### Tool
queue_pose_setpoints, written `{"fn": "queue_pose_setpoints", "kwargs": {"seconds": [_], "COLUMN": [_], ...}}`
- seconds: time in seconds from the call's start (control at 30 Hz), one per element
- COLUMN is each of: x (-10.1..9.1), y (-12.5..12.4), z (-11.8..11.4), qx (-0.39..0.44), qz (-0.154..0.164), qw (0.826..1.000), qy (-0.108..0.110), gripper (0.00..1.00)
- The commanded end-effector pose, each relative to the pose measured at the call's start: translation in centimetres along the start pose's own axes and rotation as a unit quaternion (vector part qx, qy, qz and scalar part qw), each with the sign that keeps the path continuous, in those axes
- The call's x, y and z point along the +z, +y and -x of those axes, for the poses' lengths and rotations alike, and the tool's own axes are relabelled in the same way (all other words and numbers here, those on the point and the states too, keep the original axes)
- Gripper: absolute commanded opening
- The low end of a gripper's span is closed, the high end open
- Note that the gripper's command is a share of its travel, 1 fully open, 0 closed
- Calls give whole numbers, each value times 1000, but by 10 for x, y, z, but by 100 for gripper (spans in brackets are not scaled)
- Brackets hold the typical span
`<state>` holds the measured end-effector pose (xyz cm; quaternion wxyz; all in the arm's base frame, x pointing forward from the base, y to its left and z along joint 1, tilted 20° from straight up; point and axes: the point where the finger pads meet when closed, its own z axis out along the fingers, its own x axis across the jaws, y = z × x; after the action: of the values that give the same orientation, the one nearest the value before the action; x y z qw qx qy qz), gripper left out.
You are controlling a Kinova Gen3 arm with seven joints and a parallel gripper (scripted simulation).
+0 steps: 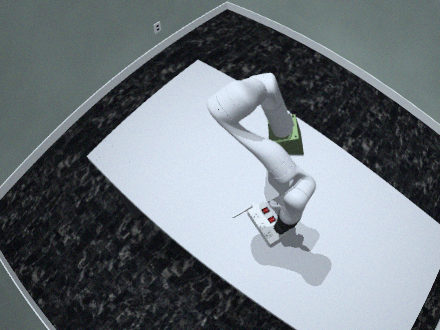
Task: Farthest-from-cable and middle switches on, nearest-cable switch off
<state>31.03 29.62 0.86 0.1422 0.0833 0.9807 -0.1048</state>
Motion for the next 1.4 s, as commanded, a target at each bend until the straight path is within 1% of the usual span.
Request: {"fn": "queue_pose_setpoints", "kwargs": {"seconds": [0.0, 0.47, 0.53, 0.67, 0.8, 1.37], "x": [-1, -1, -4, -13, -14, -14], "y": [1, 0, -9, -42, -46, -46], "z": [1, 1, 1, 0, -1, -1], "qx": [0, 0, 0, 1, 1, 1], "qz": [1, 1, 1, 0, 0, 0], "qw": [1000, 1000, 1000, 1000, 1000, 1000], "qy": [-1, -1, -1, -1, -1, -1], "gripper": [0, 0, 0, 0, 0, 0]}}
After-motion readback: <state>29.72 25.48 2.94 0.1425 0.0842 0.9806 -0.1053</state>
